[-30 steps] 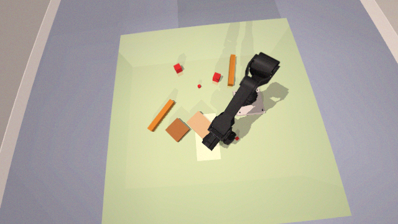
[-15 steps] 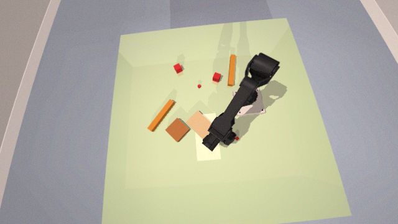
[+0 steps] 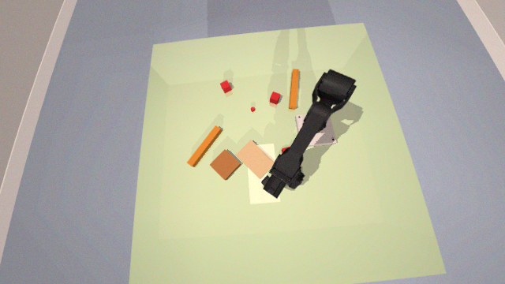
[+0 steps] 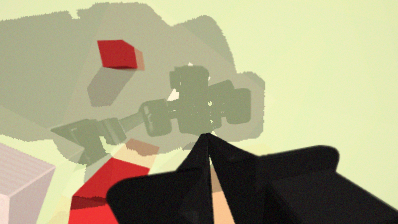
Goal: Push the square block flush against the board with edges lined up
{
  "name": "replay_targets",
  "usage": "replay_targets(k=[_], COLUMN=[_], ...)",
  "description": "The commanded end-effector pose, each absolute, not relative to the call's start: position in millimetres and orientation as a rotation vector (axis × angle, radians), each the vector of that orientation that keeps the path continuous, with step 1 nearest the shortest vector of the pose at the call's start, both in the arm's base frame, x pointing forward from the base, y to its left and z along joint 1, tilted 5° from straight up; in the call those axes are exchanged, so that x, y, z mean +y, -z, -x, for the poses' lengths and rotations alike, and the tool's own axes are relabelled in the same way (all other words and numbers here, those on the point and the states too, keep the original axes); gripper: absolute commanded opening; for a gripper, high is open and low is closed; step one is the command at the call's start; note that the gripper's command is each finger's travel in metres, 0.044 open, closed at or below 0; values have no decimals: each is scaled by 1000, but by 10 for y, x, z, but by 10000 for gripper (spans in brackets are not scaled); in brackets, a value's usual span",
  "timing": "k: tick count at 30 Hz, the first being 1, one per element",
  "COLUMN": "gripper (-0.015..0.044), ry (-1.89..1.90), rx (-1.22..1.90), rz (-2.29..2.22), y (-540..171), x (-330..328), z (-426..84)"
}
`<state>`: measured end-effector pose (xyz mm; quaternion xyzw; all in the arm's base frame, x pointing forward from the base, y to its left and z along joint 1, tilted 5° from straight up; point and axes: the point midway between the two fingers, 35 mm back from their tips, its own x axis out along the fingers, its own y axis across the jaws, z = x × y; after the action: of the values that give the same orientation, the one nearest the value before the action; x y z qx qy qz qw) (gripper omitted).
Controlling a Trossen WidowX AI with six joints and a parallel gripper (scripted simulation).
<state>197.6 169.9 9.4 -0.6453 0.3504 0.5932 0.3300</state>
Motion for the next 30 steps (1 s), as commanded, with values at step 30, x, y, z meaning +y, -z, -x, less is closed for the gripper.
replay_targets(k=[30], gripper=[0], ry=[-1553], rx=[913], rz=[1694], y=[-224], x=[1580], z=[-2044])
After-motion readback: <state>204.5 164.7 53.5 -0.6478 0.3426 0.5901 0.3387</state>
